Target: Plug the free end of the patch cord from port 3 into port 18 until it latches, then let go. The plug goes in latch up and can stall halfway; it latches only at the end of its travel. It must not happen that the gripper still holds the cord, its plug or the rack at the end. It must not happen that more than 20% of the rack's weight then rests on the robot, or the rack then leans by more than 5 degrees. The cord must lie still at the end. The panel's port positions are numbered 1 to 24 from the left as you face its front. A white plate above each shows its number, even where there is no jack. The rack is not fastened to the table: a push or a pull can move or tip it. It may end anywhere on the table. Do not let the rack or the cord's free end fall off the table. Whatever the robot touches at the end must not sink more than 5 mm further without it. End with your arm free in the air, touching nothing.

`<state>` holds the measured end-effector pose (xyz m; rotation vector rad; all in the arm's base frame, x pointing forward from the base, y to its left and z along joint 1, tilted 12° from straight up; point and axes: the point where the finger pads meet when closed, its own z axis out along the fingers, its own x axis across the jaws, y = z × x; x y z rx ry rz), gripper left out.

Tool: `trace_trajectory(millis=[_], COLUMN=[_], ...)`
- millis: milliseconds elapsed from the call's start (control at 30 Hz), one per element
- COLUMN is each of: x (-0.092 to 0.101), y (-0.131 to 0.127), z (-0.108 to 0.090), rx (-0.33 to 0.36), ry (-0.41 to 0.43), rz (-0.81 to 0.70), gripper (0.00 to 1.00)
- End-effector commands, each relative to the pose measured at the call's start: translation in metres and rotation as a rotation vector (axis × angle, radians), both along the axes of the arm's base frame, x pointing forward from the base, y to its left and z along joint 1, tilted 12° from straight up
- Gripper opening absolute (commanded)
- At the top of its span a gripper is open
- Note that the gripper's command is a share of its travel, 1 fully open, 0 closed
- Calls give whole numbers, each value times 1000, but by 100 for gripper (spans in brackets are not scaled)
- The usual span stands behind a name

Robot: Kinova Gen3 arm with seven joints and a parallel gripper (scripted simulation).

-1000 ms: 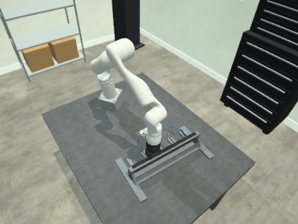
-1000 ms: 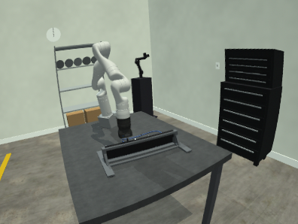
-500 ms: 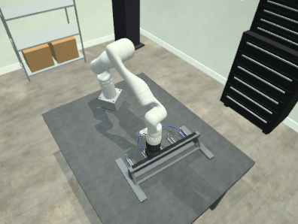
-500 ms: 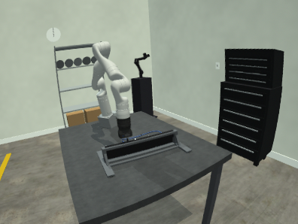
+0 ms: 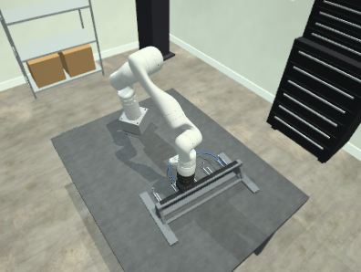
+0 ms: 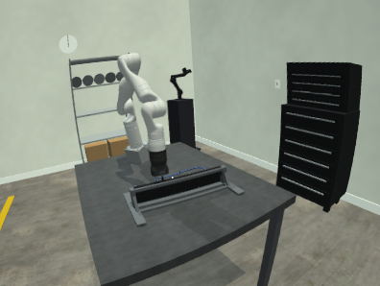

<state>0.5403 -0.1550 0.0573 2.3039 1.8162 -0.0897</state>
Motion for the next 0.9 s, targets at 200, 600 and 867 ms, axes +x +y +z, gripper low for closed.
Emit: trace_trajectory(millis=[200,600,867], x=[0,-3,-4], y=[3,9,13], z=[13,43,63], rx=[0,0,0], ry=[-3,-3,-3], rz=[1,1,1], gripper=[73,73,73])
